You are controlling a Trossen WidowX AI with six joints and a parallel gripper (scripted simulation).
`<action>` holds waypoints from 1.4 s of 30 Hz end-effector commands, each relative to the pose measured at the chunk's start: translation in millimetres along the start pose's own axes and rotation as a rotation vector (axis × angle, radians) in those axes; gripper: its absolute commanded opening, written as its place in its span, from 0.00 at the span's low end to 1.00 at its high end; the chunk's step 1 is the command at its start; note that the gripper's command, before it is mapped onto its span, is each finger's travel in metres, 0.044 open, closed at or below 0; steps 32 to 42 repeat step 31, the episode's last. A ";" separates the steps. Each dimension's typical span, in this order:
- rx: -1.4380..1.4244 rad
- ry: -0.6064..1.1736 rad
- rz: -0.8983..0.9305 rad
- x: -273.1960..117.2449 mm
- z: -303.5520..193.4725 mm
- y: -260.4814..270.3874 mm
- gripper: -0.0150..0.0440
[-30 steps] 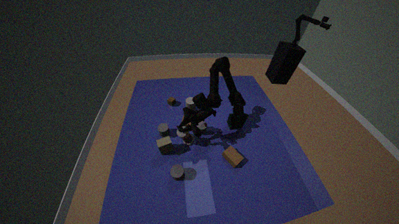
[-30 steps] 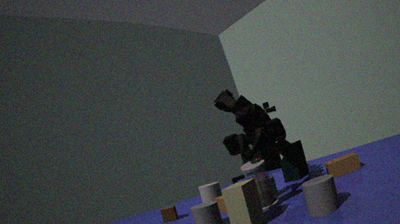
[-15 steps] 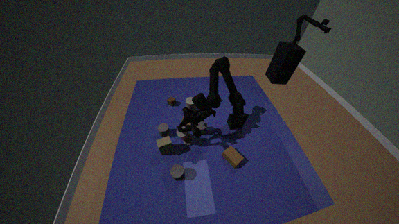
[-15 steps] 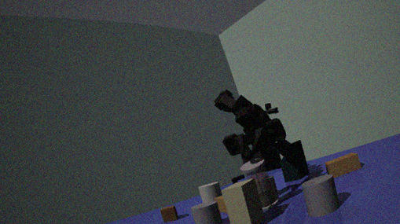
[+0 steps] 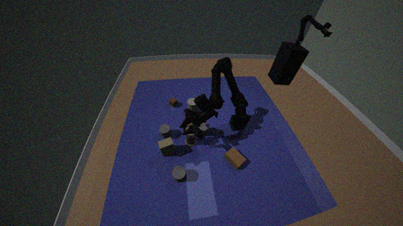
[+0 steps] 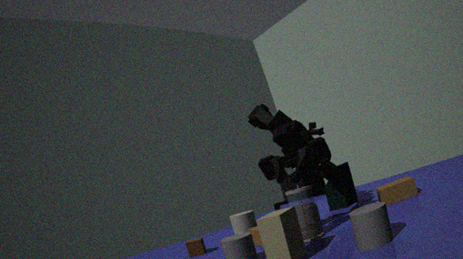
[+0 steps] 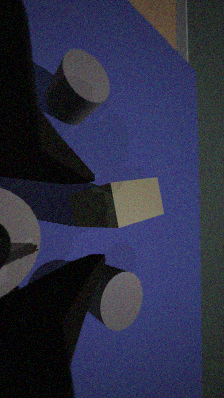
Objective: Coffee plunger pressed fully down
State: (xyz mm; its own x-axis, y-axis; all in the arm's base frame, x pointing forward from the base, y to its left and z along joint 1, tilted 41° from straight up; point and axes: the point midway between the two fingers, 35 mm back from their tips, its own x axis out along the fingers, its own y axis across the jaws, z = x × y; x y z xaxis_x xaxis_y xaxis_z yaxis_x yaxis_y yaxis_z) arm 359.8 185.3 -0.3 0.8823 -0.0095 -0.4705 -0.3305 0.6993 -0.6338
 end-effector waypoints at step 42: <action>-0.011 0.016 0.005 -82.0 41.9 -4.5 1.00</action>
